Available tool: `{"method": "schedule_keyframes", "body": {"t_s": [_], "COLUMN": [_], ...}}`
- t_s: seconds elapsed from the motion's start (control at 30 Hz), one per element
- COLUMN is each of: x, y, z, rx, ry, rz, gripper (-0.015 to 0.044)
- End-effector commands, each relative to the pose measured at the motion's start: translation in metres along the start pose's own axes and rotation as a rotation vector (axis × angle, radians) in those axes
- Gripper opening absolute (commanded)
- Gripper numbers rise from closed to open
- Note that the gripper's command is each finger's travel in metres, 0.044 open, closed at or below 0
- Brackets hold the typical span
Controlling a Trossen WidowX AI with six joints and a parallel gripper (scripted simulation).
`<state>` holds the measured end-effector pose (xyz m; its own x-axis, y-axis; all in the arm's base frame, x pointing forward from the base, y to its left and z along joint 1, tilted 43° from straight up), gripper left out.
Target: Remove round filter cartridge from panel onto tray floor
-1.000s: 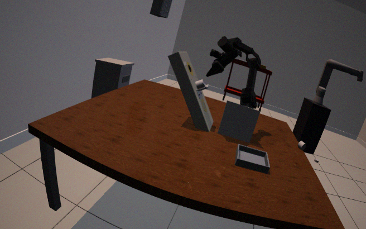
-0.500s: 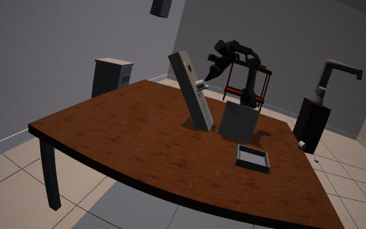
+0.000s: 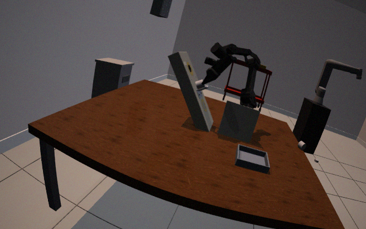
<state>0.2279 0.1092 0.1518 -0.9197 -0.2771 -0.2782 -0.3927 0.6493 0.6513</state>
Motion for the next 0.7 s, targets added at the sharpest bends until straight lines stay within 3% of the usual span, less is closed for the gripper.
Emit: {"method": "schedule_keyframes", "body": {"t_s": [0.0, 0.17, 0.23, 0.57, 0.67], "x": [0.0007, 0.0011, 0.0005, 0.0005, 0.0005], "y": [-0.0068, -0.0122, -0.0090, -0.0090, -0.0090], "z": [-0.0006, -0.0011, -0.0007, -0.0007, -0.0007], "rx": [0.006, 0.008, 0.002, 0.002, 0.002], "ry": [0.002, 0.002, 0.000, 0.000, 0.000], "rz": [-0.002, -0.003, 0.000, 0.000, 0.000], "gripper": [0.0305, 0.0305, 0.0252, 0.0186, 0.0107]}}
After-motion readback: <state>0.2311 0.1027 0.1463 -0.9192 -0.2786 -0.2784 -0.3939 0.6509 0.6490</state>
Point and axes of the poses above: the point midway between the two fingers, 35 mm back from their tips, its own y axis back along the fingers, its own z axis across the jaws, x = y × z, the point moved 9 cm from there along y, back along the fingers, and after that the axes turned 7 degrees about y, right-handed, at the moved point
